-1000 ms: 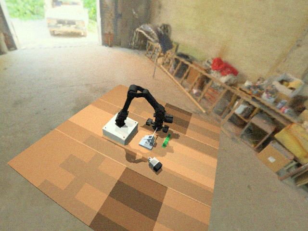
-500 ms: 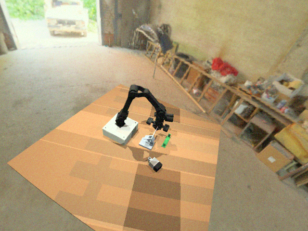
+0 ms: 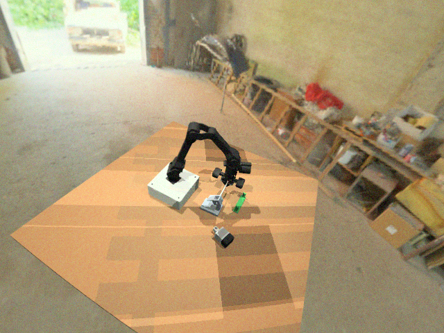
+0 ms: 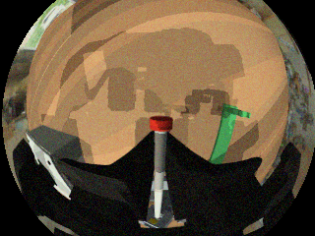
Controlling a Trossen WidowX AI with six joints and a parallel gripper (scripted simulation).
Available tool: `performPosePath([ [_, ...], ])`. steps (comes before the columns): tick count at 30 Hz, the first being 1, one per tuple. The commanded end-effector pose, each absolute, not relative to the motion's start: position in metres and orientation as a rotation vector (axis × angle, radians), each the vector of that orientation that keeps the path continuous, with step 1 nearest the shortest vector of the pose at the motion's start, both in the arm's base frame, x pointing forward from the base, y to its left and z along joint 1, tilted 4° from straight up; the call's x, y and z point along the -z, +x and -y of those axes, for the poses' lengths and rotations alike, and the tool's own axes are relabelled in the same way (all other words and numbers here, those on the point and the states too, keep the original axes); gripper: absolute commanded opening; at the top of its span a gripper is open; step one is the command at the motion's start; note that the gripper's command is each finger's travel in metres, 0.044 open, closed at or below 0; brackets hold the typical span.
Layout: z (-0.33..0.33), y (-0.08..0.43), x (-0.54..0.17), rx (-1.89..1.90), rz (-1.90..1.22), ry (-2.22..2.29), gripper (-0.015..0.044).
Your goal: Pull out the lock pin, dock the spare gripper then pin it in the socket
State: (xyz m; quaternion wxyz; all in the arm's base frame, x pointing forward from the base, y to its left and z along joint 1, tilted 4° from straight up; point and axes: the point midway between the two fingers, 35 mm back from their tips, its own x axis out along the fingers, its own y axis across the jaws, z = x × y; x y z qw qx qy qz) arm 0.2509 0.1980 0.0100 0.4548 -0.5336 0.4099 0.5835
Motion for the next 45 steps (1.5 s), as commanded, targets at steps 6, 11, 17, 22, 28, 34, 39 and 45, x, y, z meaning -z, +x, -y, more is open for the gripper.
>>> performPosePath([
  [6, -0.206, 0.251, -0.013, -1.435, -1.016, -1.315, 0.0],
  [11, -0.21, 0.25, -0.014, -1.437, -1.02, -1.314, 0.0],
  [17, -0.214, 0.248, -0.015, -1.439, -1.023, -1.314, 0.0],
  [22, -0.217, 0.248, -0.016, -1.44, -1.026, -1.313, 0.0],
  [28, -0.216, 0.246, -0.025, -1.447, -1.027, -1.315, 0.0],
  [34, -0.215, 0.243, -0.034, -1.455, -1.039, -1.316, 0.0],
  [39, -0.213, 0.241, -0.033, -1.462, -1.05, -1.318, 0.0],
  [45, -0.214, 0.241, -0.033, -1.462, -1.05, -1.318, 0.0],
])
